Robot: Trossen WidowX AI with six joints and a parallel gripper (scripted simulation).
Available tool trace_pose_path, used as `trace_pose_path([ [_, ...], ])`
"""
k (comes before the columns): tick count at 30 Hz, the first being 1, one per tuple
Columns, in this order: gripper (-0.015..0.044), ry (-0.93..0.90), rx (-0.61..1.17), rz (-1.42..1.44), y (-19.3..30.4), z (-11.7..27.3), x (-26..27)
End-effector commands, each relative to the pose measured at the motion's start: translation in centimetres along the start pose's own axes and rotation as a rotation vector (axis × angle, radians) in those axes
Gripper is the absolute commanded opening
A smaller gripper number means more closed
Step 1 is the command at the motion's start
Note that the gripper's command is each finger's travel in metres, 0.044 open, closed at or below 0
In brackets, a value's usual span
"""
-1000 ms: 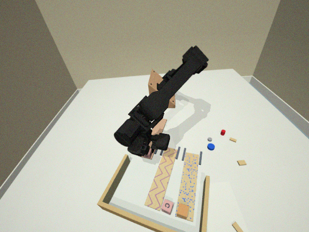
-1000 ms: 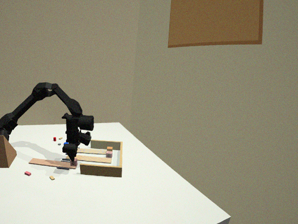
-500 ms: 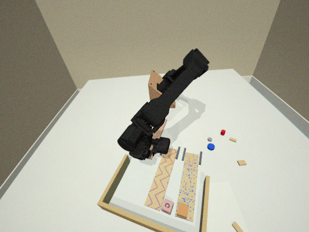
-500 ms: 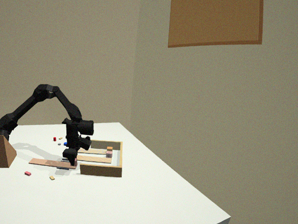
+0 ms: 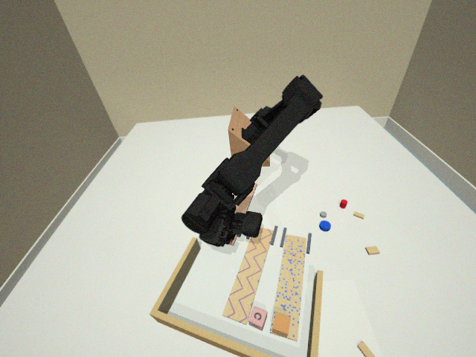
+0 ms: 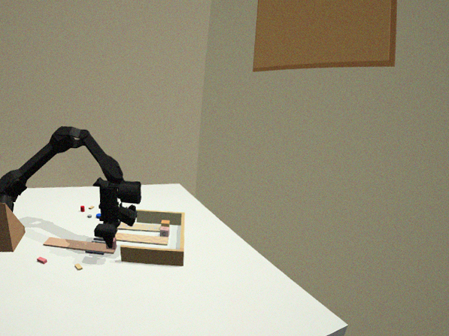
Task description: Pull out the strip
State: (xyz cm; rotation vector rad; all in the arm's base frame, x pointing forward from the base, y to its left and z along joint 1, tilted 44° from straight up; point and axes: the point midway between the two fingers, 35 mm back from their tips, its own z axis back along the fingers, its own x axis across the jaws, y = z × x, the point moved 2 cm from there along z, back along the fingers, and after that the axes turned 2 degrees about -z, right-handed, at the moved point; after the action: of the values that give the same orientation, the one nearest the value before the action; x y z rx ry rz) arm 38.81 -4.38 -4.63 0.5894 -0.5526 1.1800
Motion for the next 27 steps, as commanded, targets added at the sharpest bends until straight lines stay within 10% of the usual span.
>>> trace_pose_path([
  [1,0.0065,0.000,-0.001,0.000,0.0,0.0,0.0],
  [27,0.0000,-0.001,0.004,-0.007,7.1,4.3,-1.1],
])
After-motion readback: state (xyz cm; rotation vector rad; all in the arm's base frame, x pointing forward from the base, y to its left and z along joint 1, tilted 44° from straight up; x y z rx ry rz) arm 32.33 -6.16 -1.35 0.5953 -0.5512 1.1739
